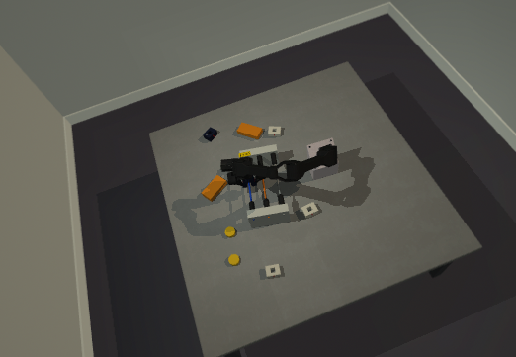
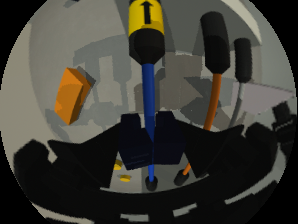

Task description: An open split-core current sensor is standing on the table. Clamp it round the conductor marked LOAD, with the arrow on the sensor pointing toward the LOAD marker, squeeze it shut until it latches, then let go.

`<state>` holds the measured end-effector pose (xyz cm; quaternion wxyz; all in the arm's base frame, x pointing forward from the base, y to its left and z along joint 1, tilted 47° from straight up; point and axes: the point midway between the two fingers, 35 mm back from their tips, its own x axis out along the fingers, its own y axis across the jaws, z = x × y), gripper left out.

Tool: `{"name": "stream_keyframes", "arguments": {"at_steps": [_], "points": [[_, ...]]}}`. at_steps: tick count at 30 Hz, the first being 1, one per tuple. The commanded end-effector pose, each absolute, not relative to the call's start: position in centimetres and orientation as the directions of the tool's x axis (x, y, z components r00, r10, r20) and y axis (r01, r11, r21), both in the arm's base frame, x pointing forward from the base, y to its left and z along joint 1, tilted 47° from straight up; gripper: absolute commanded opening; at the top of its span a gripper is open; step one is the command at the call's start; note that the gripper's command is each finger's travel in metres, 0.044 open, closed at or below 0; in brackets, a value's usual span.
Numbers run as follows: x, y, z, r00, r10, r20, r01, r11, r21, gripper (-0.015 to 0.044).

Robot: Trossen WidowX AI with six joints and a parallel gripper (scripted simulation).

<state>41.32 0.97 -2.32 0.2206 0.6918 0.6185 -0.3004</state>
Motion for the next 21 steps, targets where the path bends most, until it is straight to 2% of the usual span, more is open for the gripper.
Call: {"name": "stream_keyframes", "arguments": {"at_steps": [1, 7, 16, 21], "points": [[41.35, 0.92, -2.29, 0.055, 0.722, -0.689, 0.988, -0.137, -0.064, 0.0268], [41.35, 0.92, -2.29, 0.055, 0.722, -0.689, 0.988, -0.137, -0.064, 0.0228], [41.35, 0.92, -2.29, 0.055, 0.722, -0.689, 0.988, -0.137, -0.064, 0.0000], [41.35, 0.92, -2.29, 0.055, 0.722, -0.689, 0.988, -0.137, -0.064, 0.0000]]}}
